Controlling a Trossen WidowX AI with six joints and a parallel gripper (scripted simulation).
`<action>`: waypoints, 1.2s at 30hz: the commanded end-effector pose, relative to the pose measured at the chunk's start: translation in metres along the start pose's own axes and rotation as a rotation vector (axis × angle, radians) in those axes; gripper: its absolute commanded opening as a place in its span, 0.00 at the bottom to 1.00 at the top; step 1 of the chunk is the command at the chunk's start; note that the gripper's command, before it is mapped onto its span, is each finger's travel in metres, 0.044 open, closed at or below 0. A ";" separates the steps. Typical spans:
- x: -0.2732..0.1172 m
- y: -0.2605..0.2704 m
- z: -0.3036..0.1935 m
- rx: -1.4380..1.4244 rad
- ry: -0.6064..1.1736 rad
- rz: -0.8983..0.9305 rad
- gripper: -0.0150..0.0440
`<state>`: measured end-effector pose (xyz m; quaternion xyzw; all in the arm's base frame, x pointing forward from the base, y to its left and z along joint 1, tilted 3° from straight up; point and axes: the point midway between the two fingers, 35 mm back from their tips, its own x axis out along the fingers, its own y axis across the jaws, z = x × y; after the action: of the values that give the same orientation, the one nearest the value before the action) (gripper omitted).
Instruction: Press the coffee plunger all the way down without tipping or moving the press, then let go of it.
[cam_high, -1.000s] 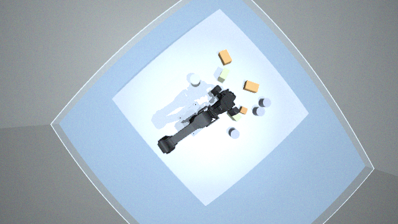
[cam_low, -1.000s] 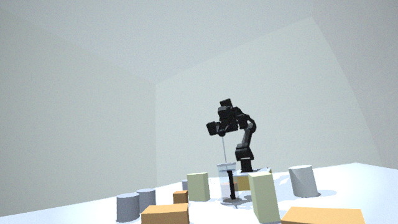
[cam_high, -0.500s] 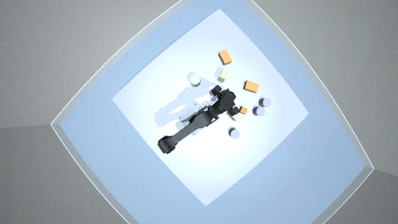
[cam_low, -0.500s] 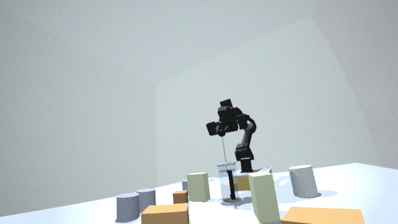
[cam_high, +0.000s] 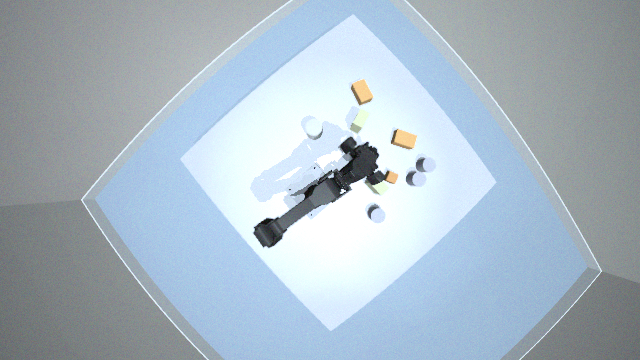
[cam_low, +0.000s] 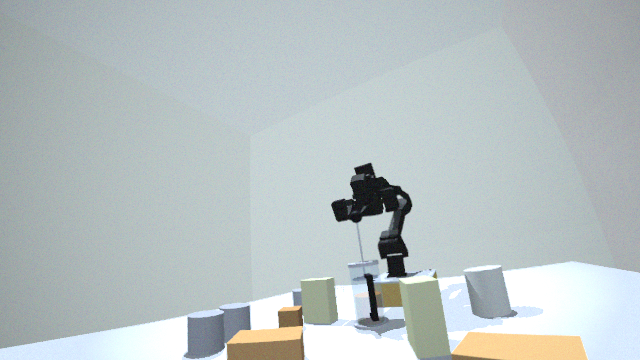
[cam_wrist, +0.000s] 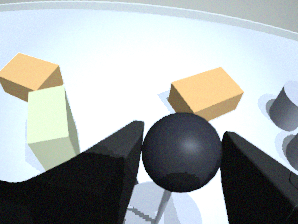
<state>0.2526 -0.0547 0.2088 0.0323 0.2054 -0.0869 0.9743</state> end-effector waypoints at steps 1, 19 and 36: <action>0.009 -0.001 -0.021 0.006 0.047 -0.002 0.46; 0.026 0.000 -0.045 0.006 0.047 -0.002 0.46; 0.044 0.000 -0.067 0.007 0.046 -0.002 0.46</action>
<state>0.2683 -0.0556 0.1602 0.0298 0.1893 -0.0876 0.9775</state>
